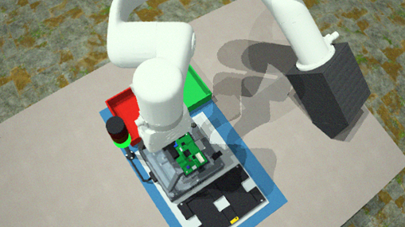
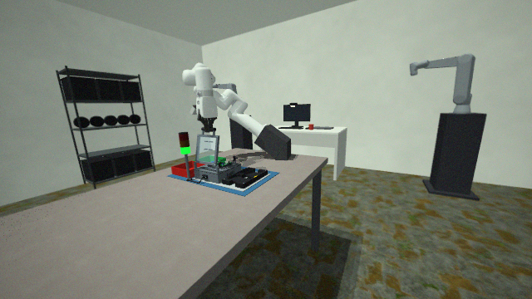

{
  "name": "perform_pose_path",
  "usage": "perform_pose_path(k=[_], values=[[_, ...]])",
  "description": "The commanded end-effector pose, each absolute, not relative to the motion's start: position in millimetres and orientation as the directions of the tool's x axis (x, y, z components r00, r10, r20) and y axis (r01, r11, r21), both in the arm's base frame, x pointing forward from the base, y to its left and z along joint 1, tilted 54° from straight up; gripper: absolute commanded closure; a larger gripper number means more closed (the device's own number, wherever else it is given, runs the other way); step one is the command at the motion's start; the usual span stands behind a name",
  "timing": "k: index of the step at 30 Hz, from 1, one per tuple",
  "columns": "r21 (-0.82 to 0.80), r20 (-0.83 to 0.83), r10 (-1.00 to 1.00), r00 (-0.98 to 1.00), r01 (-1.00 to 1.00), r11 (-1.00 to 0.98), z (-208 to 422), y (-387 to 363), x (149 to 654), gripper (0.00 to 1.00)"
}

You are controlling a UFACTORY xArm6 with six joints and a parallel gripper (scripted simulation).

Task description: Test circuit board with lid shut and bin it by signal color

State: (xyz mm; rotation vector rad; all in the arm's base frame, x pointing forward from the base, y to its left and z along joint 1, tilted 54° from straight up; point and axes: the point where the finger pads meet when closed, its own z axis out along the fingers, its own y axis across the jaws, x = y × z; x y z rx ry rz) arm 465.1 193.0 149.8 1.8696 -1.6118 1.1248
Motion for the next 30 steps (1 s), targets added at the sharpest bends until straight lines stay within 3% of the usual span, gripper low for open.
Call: perform_pose_path(k=[1, 30], values=[[-0.186, 0.792, -0.611, -0.003, -0.954, -0.236, 154, 198, 473, 1.00], [-0.186, 0.792, -0.611, -0.003, -0.954, -0.236, 164, 211, 518, 1.00]])
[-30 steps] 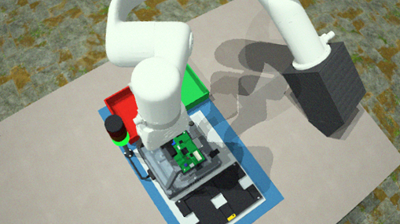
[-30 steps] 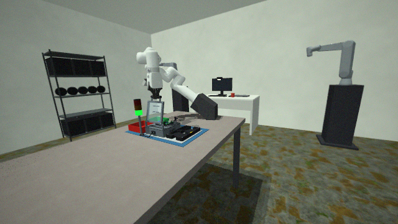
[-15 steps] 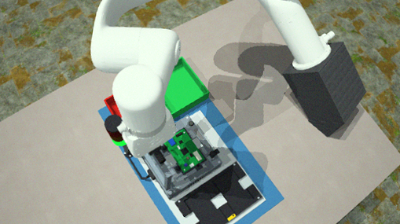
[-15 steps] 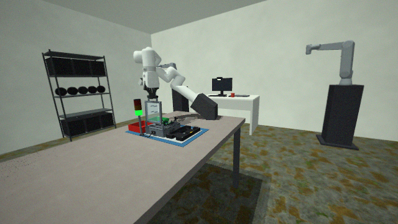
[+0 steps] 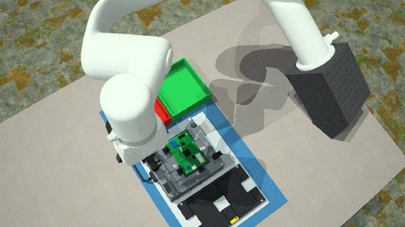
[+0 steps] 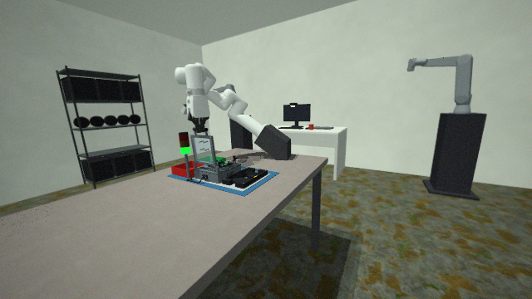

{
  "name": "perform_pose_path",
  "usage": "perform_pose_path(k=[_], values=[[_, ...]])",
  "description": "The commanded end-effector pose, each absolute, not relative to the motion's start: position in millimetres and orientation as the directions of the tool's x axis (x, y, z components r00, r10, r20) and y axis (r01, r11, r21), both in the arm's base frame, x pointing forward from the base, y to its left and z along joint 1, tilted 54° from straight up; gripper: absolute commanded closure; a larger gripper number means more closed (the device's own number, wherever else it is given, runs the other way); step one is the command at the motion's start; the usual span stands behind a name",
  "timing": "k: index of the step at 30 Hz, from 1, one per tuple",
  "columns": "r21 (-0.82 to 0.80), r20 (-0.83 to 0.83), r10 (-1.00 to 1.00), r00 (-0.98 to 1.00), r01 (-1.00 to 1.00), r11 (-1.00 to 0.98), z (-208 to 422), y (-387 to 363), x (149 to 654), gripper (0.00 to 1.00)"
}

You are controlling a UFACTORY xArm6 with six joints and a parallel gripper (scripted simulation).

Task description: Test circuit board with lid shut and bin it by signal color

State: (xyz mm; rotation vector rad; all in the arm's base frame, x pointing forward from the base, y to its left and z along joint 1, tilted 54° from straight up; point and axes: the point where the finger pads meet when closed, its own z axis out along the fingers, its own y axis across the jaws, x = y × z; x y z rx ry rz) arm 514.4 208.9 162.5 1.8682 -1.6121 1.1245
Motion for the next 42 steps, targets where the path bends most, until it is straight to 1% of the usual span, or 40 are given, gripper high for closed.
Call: perform_pose_path(k=[1, 21, 42], values=[[-0.186, 0.792, -0.611, -0.003, -0.954, -0.236, 164, 211, 519, 1.00], [-0.186, 0.792, -0.611, -0.003, -0.954, -0.236, 166, 213, 533, 1.00], [-0.186, 0.792, -0.611, -0.003, -0.954, -0.236, 166, 214, 536, 1.00]])
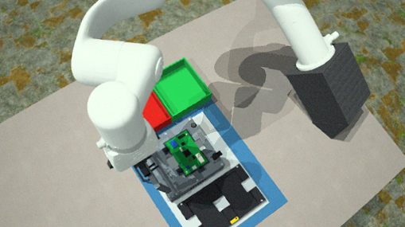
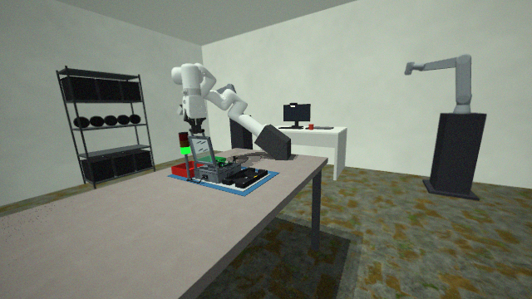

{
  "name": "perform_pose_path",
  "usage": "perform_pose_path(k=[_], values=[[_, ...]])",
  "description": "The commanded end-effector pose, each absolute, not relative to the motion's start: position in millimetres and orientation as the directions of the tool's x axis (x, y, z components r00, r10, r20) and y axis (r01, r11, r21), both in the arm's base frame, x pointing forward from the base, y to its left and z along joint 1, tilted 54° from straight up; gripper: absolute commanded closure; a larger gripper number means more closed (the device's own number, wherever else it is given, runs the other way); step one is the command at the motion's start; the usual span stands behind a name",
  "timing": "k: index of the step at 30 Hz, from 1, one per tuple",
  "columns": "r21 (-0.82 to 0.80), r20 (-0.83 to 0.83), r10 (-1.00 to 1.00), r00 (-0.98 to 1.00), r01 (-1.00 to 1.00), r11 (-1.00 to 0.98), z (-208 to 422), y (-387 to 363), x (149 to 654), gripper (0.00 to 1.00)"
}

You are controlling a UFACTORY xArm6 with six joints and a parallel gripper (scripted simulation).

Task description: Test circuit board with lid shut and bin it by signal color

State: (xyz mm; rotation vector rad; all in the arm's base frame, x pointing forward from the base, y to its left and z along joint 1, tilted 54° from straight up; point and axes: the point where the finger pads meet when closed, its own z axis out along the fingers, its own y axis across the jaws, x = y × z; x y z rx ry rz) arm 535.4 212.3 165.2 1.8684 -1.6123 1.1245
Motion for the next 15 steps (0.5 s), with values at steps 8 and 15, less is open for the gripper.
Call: perform_pose_path(k=[8, 15], values=[[-0.186, 0.792, -0.611, -0.003, -0.954, -0.236, 166.2, 213.7, 535.6, 0.49], [-0.186, 0.792, -0.611, -0.003, -0.954, -0.236, 166.2, 213.7, 535.6, 0.49]])
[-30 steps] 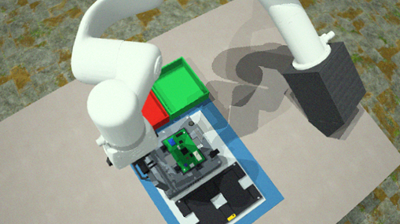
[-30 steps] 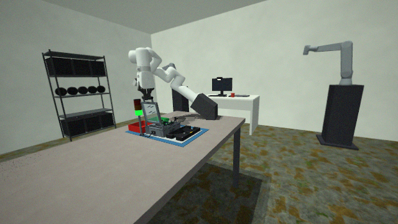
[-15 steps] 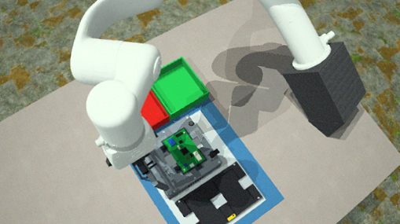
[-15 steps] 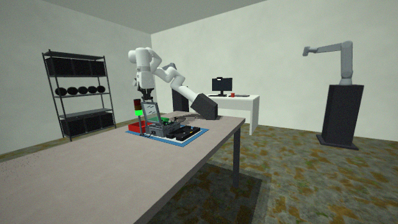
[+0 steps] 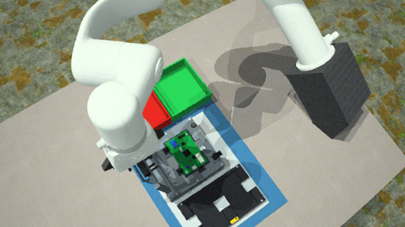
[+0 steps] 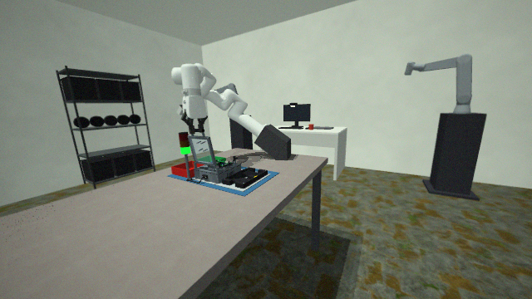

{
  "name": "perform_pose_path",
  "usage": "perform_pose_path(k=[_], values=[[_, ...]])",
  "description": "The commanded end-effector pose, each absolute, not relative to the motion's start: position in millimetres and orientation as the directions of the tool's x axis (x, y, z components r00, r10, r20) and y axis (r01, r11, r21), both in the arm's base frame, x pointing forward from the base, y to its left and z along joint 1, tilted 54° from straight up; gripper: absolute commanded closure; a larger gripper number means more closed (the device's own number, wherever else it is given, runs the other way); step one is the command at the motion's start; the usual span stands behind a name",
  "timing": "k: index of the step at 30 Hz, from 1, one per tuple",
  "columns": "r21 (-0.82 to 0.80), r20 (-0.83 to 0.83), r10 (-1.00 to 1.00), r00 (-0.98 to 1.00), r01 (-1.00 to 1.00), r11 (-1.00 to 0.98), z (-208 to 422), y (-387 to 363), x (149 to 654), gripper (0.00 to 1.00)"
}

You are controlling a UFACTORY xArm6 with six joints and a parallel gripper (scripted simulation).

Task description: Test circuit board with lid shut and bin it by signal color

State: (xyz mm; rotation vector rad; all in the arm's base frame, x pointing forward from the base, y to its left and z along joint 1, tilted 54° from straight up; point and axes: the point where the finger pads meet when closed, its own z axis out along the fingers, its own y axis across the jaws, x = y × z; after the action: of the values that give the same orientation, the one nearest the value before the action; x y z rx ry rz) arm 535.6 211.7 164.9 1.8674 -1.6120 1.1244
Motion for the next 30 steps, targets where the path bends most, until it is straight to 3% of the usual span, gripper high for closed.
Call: perform_pose_path(k=[1, 30], values=[[-0.186, 0.792, -0.611, -0.003, -0.954, -0.236, 166.2, 213.7, 535.6, 0.49], [-0.186, 0.792, -0.611, -0.003, -0.954, -0.236, 168.0, 216.0, 534.7, 0.49]])
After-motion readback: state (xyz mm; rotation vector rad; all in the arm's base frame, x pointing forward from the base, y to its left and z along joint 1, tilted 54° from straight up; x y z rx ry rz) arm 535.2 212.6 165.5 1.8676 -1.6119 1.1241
